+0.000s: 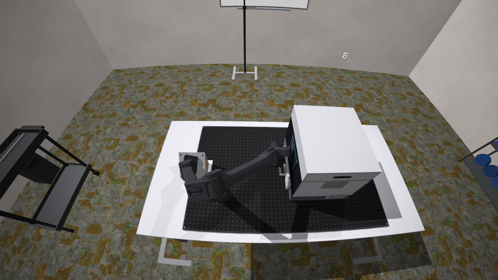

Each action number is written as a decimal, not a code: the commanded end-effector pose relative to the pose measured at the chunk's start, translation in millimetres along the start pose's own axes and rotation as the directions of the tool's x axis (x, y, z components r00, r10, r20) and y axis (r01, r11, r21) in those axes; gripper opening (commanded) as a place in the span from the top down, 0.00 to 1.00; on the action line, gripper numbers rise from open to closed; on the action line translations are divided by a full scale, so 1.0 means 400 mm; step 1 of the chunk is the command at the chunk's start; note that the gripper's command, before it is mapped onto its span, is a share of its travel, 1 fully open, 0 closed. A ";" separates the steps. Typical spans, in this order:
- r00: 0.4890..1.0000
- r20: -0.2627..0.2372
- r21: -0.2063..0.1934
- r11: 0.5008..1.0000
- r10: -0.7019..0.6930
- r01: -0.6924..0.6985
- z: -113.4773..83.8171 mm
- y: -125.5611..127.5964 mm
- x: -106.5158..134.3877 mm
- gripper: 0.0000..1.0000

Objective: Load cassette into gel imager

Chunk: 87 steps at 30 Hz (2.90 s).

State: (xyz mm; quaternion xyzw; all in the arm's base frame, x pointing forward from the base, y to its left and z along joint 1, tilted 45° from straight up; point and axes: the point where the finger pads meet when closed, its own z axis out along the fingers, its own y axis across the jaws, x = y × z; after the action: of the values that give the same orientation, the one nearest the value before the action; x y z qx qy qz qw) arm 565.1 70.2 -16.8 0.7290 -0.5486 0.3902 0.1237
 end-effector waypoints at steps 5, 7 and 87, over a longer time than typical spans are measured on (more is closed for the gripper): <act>1.000 0.000 0.022 1.000 0.016 -0.016 -0.012 -0.033 0.007 0.93; 1.000 0.000 0.022 1.000 0.016 -0.016 -0.012 -0.033 0.007 0.93; 0.999 0.007 0.055 0.998 0.036 -0.037 -0.215 -0.070 0.012 0.69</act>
State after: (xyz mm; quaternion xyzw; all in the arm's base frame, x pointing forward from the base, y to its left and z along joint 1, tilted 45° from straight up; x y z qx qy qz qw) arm 539.3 103.8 21.4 0.7284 -0.5497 0.3895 0.1246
